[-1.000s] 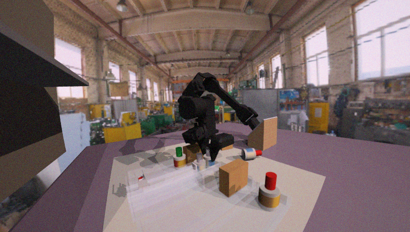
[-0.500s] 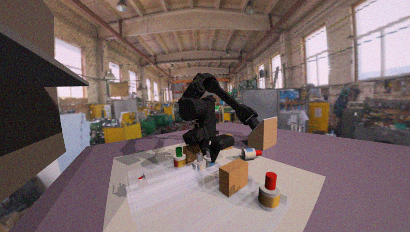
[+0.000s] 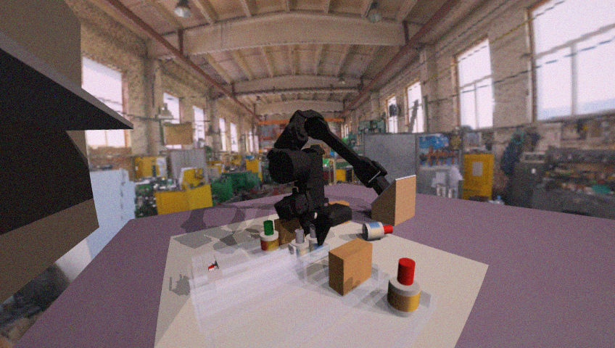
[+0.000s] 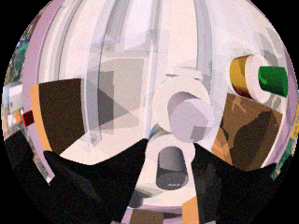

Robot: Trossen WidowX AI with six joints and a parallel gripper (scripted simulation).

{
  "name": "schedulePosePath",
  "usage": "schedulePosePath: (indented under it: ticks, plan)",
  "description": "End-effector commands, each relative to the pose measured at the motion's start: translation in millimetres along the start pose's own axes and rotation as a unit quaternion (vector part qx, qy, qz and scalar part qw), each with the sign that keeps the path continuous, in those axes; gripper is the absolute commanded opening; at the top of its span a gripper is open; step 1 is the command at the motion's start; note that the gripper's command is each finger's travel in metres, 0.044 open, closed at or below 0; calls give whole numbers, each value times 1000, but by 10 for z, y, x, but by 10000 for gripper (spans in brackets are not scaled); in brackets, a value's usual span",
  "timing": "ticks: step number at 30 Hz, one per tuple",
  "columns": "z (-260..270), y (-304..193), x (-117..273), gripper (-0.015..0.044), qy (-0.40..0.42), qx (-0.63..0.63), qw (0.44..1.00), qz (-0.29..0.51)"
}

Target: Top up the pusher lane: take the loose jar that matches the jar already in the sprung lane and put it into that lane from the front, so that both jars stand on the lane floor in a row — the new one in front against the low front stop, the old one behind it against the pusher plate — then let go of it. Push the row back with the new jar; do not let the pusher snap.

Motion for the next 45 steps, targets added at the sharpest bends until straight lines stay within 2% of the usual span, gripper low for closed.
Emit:
schedulePosePath:
  ticks: [1, 45]
  plan:
    - [-4, 20, -8, 0, -4, -2, 1000, -7]
    - [11, -79, -18, 0, -4, -2, 1000, -7]
Point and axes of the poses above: the point midway between the two fingers, 35 mm back from their tips, its own x axis back along the fingers, its own z axis across the jaws, y = z × x, the point moved 8 cm from there along x, back along the fingers, and after that the axes turned 1 degree about -x, right-handed, at the moved point
